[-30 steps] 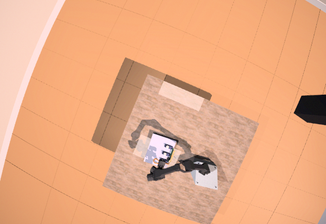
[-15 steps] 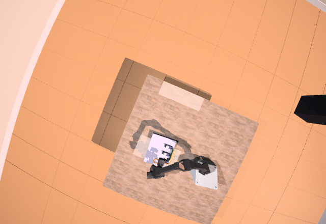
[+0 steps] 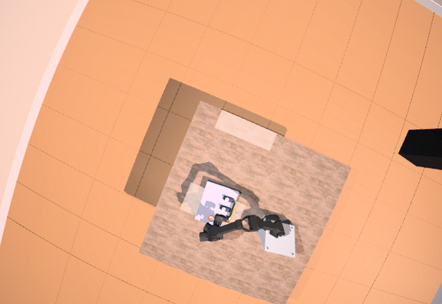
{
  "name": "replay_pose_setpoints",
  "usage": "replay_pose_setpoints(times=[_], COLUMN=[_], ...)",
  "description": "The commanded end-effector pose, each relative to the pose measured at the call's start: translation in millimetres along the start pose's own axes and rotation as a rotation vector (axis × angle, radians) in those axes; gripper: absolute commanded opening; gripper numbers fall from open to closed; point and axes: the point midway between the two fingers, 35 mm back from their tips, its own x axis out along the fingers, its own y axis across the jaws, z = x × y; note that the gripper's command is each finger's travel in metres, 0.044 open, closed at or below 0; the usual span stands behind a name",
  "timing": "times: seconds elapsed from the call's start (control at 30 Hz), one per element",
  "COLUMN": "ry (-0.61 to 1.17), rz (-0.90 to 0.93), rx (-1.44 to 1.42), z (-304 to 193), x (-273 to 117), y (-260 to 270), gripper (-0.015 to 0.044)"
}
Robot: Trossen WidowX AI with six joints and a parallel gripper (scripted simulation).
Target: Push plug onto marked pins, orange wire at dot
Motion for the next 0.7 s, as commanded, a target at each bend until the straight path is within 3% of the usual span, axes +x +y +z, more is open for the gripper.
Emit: replay_pose_setpoints(times=[0.0, 0.3, 0.67], ry=[0.001, 0.001, 0.002], rz=[-0.005, -0.003, -0.002], rx=[-0.005, -0.005, -0.194], z=[-0.7, -0.8, -9.0], x=[-2.1, -56.1, -59.4], y=[-0.1, 0.5, -2.7], gripper=[0.0000, 0.0000, 0.0000])
